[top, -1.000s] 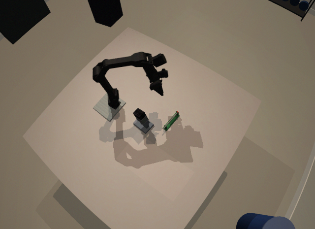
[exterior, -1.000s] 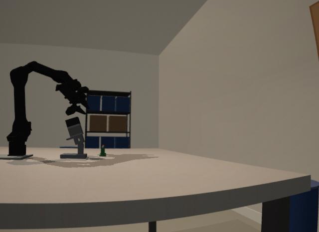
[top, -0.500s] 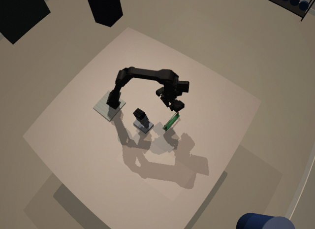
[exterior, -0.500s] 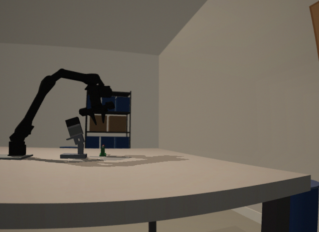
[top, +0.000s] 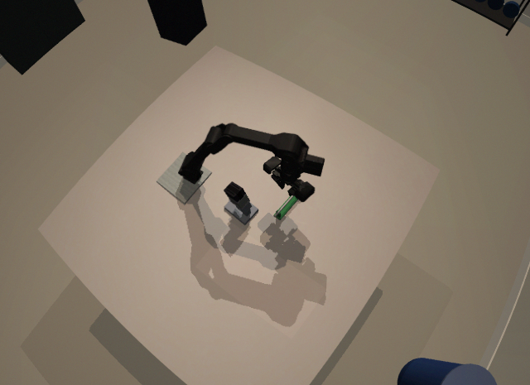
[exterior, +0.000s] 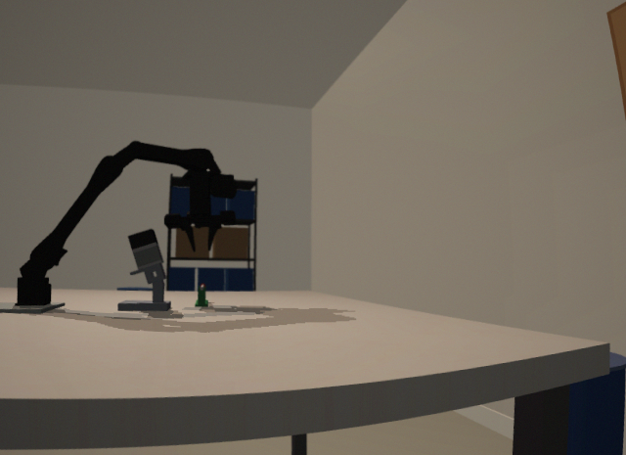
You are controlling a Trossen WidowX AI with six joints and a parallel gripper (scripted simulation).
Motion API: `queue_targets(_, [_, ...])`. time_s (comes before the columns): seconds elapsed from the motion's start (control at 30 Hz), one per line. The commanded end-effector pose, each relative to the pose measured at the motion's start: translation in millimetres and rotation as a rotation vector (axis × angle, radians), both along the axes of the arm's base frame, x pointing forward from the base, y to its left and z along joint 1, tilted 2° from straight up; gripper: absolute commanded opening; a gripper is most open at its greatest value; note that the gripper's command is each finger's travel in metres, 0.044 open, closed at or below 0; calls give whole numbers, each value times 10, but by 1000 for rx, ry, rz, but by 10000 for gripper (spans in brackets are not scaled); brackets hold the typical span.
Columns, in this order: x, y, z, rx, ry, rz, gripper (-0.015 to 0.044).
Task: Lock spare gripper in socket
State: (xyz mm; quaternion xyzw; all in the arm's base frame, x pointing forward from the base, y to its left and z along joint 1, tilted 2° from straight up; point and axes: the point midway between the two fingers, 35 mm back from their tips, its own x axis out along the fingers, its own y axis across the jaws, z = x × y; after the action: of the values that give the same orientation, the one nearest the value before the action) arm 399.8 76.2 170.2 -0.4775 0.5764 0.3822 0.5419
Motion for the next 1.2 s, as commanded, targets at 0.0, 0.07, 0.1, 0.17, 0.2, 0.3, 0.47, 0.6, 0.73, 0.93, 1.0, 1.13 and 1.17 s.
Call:
queue_targets(0.0, [28,16,-238,-26,36,26,180])
queue_targets(0.07, [37,29,-387,-47,54,42,180])
queue_targets(0.1, [40,34,-466,-58,63,52,180])
queue_targets(0.17, [38,45,-624,-81,81,70,180])
queue_targets(0.2, [43,51,-685,-90,88,77,180])
queue_targets(0.3, [49,56,-735,-97,94,83,180])
queue_targets(0.47, [54,58,-775,-97,94,83,180])
queue_targets(0.6, [60,62,-840,-97,94,83,180])
queue_targets(0.73, [66,65,-906,-97,94,83,180])
queue_targets(0.93, [71,70,-1004,-97,94,83,180])
queue_targets(1.0, [72,71,-1037,-97,94,83,180])
queue_targets(1.13, [74,73,-1103,-97,94,83,180])
queue_targets(1.17, [74,74,-1119,-97,94,83,180])
